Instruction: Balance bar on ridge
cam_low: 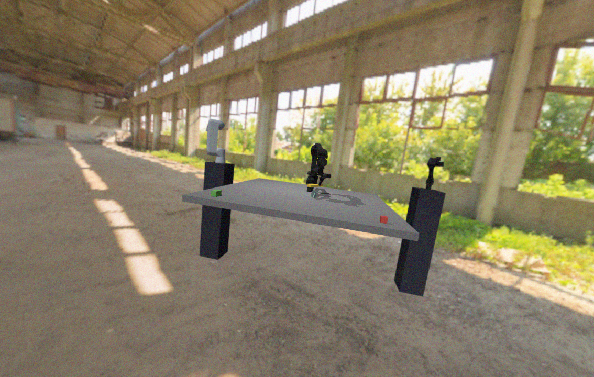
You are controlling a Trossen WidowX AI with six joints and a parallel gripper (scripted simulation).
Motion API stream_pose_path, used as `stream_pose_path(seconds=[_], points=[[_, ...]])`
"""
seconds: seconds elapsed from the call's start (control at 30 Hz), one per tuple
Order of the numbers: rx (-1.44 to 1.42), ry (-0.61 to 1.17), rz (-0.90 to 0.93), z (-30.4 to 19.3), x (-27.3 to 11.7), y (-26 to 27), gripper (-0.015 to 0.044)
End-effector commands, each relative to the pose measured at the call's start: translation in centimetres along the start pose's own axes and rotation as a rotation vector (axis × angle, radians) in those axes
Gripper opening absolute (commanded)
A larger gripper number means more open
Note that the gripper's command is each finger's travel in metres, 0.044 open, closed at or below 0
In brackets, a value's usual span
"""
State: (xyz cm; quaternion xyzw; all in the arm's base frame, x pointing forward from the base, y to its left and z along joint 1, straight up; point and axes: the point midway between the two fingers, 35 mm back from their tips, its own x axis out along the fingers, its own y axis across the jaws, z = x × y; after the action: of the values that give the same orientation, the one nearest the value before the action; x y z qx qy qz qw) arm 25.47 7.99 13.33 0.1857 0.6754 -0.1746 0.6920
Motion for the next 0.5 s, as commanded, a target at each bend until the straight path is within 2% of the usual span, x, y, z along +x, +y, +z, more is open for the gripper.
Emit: stream_pose_path(seconds=[0.0, 0.47], points=[[-0.005, 0.004, -0.006, -0.1, 0.8, -0.2, 0.0000], [-0.008, 0.004, -0.006, -0.2, 2.0, -0.4, 0.0000]])
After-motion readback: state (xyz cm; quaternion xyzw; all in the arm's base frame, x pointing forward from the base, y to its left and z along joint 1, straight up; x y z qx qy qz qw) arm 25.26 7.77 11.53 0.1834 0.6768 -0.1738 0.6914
